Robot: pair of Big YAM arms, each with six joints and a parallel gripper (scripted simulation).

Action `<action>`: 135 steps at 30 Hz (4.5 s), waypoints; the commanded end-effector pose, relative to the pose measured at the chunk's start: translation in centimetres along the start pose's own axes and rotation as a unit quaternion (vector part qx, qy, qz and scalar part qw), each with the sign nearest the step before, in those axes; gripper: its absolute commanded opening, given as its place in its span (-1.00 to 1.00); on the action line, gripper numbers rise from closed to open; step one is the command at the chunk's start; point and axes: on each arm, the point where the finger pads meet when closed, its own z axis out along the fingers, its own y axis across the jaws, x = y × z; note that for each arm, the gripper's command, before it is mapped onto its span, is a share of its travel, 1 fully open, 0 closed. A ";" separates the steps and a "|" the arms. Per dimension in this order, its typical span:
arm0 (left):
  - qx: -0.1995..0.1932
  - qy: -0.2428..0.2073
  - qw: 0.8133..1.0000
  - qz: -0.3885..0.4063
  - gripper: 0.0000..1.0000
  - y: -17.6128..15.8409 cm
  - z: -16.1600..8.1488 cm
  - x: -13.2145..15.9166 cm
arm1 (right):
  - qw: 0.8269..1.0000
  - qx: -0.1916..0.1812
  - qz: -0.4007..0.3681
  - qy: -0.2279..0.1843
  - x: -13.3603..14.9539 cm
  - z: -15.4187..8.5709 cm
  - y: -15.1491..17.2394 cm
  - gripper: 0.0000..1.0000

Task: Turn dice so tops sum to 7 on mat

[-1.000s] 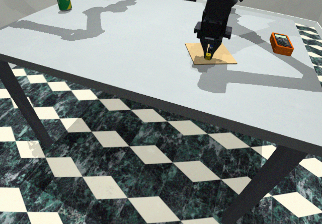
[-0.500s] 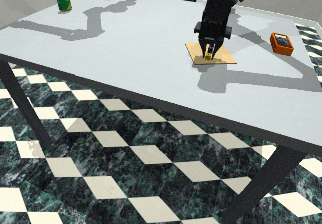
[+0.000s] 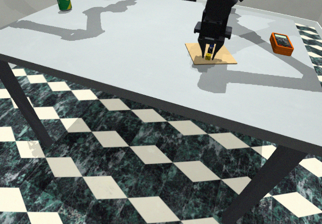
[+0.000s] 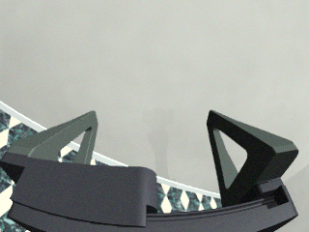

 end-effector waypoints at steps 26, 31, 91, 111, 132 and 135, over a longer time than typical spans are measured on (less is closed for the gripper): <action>-0.001 -0.001 1.000 -0.005 -0.40 -0.2 -8.8 -0.9 | 0.999 0.005 0.000 -0.031 -4.2 -0.3 -0.5 1.00; 0.002 -0.006 1.000 -0.007 -0.40 0.0 -9.6 -0.9 | 0.999 0.005 0.000 -0.031 -4.2 -0.3 -0.5 1.00; 0.003 -0.010 1.000 -0.020 1.00 0.6 -19.3 -1.6 | 0.999 0.005 0.000 -0.031 -4.2 -0.3 -0.5 1.00; 0.003 -0.010 1.000 -0.018 1.00 0.6 -19.3 -1.6 | 0.999 0.005 0.000 -0.031 -4.2 -0.3 -0.5 1.00; 0.003 -0.010 1.000 -0.018 1.00 0.6 -19.3 -1.6 | 0.999 0.005 0.000 -0.031 -4.2 -0.3 -0.5 1.00; 0.003 -0.010 1.000 -0.018 1.00 0.6 -19.3 -1.6 | 0.999 0.005 0.000 -0.031 -4.2 -0.3 -0.5 1.00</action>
